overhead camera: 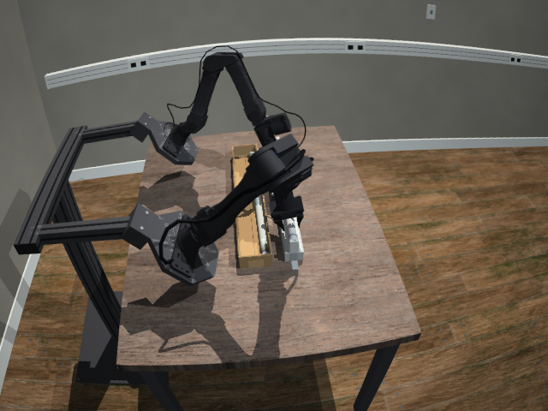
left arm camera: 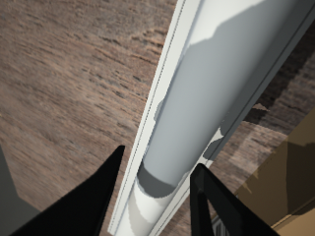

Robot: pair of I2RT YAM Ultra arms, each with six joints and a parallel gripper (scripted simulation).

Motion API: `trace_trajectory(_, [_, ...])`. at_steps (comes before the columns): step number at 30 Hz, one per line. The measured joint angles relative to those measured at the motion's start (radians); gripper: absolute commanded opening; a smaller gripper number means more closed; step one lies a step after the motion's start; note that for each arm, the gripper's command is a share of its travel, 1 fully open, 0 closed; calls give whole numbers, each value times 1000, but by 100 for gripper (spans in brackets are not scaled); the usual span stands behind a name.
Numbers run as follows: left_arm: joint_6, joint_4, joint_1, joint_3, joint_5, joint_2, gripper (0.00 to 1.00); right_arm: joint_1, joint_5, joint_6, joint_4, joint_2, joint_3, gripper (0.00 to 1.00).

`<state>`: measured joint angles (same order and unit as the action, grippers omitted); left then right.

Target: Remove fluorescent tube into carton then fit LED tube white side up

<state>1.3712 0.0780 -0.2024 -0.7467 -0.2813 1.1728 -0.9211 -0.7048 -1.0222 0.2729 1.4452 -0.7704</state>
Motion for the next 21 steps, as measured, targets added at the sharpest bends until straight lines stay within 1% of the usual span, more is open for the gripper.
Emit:
trace_trajectory(1, [0, 1, 0, 0, 0, 0, 11, 0, 0, 0, 0, 0, 0, 49])
trace_trajectory(17, [0, 3, 0, 0, 0, 0, 11, 0, 0, 0, 0, 0, 0, 49])
trace_trajectory(18, [0, 3, 0, 0, 0, 0, 11, 0, 0, 0, 0, 0, 0, 11])
trace_trajectory(21, [0, 3, 0, 0, 0, 0, 11, 0, 0, 0, 0, 0, -1, 11])
